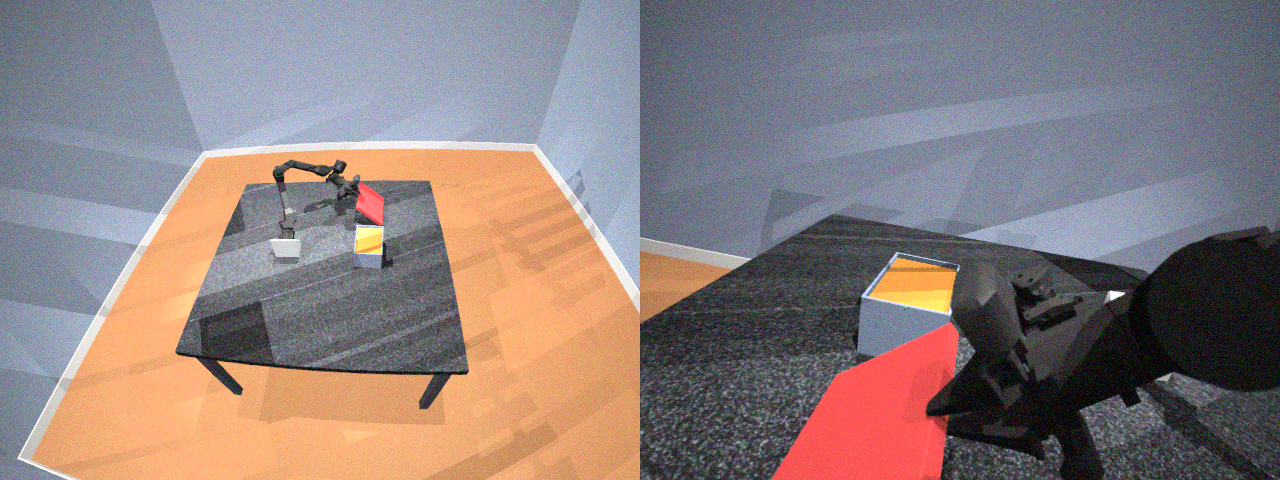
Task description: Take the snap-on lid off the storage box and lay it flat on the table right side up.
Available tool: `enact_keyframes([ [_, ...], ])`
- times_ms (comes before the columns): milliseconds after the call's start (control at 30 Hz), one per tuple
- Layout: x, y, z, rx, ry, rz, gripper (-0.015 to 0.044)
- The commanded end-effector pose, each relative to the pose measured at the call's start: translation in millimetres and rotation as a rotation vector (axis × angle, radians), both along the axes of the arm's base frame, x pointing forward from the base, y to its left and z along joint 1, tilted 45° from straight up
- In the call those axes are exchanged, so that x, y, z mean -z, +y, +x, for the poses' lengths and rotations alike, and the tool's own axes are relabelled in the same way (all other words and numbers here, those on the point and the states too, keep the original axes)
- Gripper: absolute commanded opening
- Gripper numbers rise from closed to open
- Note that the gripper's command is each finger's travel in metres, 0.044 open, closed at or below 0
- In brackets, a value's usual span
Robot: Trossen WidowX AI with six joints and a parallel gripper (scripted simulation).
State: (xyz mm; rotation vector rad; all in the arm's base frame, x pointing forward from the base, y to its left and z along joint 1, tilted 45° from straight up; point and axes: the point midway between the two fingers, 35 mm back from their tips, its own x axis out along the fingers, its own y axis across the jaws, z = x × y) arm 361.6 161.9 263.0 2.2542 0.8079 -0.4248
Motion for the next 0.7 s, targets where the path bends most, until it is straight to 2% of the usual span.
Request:
enact_keyframes([
  [0,0.8,-1.0,2.2,0.017,-0.006,0.001,0.0],
  [667,11.9,10.2,2.1,0.017,-0.006,0.002,0.0],
])
